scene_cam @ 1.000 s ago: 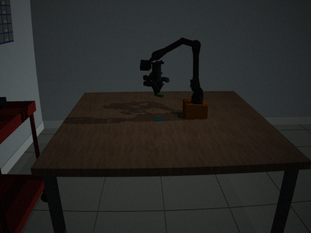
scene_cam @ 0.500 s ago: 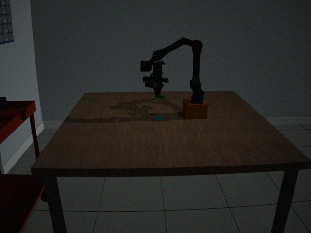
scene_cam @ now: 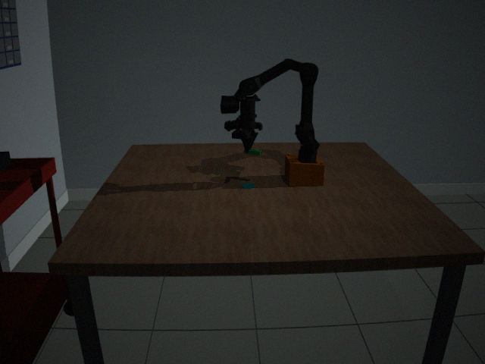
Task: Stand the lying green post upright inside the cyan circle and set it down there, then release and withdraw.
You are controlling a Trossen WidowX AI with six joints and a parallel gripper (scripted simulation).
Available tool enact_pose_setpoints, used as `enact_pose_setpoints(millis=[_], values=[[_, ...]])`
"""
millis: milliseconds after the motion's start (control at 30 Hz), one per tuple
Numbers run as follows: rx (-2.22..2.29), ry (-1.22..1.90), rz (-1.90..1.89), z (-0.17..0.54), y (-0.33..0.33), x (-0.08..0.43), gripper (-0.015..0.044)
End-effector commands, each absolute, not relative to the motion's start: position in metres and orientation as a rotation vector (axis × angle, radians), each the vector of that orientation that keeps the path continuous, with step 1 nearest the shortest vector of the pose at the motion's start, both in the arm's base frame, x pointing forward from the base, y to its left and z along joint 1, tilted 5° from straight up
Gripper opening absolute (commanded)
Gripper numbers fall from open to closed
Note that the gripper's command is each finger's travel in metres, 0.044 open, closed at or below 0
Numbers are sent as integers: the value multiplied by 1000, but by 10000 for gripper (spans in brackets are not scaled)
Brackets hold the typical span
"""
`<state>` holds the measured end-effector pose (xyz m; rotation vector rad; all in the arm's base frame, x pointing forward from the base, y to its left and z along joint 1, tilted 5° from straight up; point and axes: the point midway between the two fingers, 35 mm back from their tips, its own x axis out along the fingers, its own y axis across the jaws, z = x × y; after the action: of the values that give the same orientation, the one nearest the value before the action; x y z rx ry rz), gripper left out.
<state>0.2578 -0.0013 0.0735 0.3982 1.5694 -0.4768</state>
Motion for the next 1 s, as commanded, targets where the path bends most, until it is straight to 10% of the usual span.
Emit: enact_pose_setpoints(millis=[0,967], values=[[385,1566,-461,74,2,257,23],[217,1392,-458,48,5,274,23]])
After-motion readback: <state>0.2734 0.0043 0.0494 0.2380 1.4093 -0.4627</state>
